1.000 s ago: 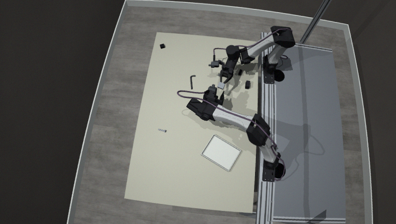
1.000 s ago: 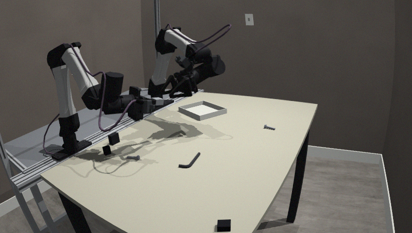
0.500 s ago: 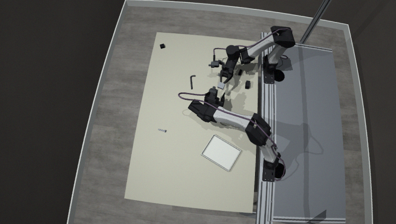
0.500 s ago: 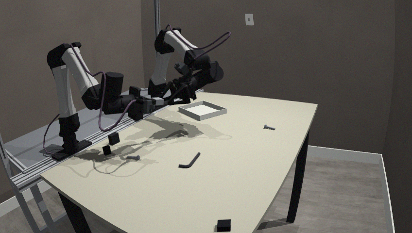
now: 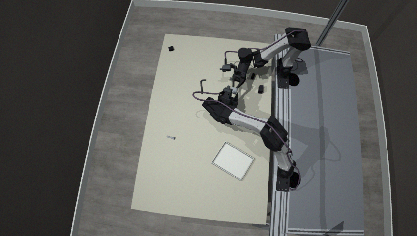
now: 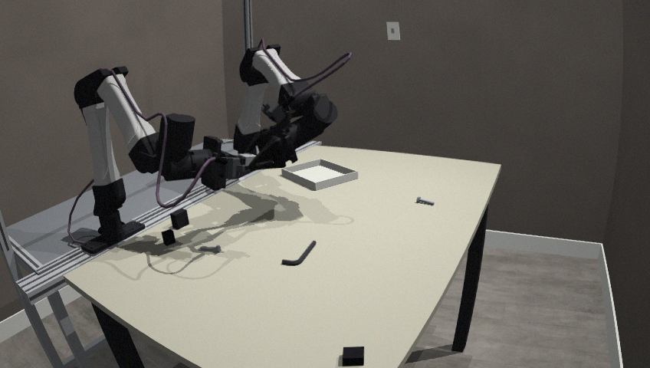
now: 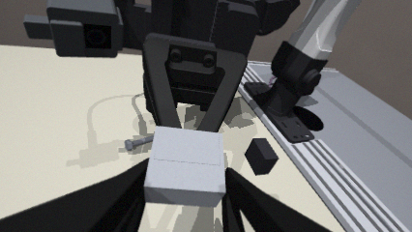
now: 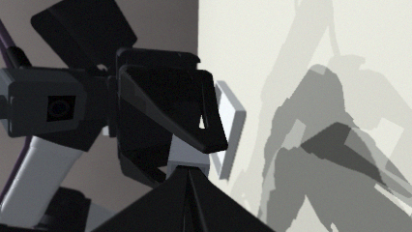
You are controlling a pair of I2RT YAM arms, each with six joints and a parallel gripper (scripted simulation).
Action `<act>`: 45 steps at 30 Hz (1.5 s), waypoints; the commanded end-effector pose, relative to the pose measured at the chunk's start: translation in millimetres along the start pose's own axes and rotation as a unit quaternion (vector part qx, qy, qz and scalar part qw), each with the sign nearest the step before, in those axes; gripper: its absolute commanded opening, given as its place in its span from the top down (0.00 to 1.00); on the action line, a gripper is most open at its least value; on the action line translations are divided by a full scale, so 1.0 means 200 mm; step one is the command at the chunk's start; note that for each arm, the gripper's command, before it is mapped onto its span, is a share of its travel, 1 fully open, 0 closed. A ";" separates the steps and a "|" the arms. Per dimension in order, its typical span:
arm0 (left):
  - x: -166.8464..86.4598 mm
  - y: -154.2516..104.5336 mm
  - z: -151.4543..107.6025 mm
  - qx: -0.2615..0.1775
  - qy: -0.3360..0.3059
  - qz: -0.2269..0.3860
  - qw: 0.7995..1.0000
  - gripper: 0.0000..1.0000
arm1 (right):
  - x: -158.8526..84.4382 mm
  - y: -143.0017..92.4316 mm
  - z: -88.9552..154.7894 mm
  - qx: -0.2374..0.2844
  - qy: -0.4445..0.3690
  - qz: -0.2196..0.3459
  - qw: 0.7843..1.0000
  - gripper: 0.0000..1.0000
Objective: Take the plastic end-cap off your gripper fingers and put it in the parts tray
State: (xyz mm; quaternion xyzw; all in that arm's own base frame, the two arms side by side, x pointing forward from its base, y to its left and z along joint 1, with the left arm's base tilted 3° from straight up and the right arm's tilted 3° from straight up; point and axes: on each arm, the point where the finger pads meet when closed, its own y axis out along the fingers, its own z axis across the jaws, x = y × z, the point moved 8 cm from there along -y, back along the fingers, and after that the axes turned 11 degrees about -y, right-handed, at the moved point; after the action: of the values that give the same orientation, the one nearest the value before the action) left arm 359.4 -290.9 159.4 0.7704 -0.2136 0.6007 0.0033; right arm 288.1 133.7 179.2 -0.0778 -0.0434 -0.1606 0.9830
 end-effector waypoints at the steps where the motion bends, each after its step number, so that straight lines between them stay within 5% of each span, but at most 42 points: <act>1: 0.09 -0.05 -0.01 0.030 0.034 -0.014 0.999 0.61 | 0.06 0.00 0.06 0.015 -0.030 -0.021 0.999 1.00; 5: 0.09 -0.05 -0.01 0.030 0.034 -0.014 0.999 0.73 | 0.06 0.00 0.06 0.015 -0.030 -0.022 0.999 1.00; 16: -0.03 -0.16 0.05 0.021 0.018 -0.013 1.000 0.72 | 0.06 -0.01 0.06 0.015 -0.030 -0.022 0.999 1.00; 26: -0.20 -0.43 0.06 0.028 0.007 -0.014 0.999 0.72 | 0.06 0.00 0.06 0.015 -0.030 -0.021 0.999 1.00; 35: -0.21 -0.47 0.06 0.031 0.008 -0.016 0.999 0.72 | 0.06 0.00 0.06 0.015 -0.030 -0.021 0.999 1.00; 45: -0.23 -0.49 0.02 0.056 0.005 0.089 0.994 0.72 | -0.04 0.09 0.12 -0.049 -0.159 -0.051 0.985 1.00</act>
State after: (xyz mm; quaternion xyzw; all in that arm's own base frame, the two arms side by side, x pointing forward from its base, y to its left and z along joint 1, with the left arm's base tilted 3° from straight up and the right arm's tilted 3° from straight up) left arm 382.9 -194.0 124.6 0.7731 -0.2083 0.5965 -0.0554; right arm 288.8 144.8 183.0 -0.1013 -0.1173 -0.1838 0.9707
